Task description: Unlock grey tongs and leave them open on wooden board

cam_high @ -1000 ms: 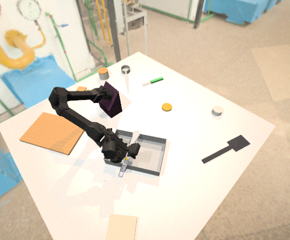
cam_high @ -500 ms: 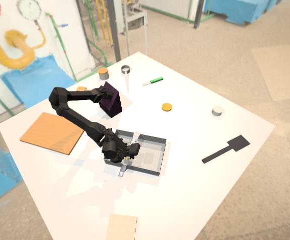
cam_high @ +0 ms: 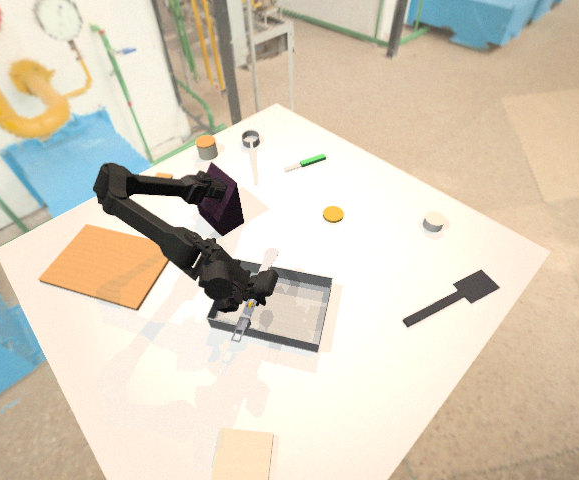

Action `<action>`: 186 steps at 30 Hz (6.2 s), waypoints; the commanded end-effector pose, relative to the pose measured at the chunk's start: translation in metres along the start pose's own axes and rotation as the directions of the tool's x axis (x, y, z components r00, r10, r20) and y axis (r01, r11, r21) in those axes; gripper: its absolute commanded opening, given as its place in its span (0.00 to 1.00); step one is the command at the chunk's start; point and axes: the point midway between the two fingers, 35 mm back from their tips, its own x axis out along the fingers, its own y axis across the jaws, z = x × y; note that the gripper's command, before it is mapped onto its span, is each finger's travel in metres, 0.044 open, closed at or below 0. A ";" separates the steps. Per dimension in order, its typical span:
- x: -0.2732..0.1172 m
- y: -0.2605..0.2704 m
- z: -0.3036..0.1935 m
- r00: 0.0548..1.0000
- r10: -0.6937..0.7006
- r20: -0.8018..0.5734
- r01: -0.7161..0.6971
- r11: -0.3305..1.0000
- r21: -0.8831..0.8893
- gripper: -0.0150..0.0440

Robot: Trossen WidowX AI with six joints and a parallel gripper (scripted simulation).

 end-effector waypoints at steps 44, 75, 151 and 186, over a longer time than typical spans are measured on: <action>-0.003 -0.009 -0.012 0.867 -0.498 -0.013 0.498 0.867 0.000 0.00; -0.091 -0.169 0.063 0.875 -0.482 -0.041 0.432 0.742 0.513 0.00; -0.200 -0.399 0.000 0.894 -0.428 -0.133 0.236 0.197 0.952 0.00; -0.272 -0.452 -0.050 0.860 -0.510 -0.014 0.027 0.019 0.999 0.00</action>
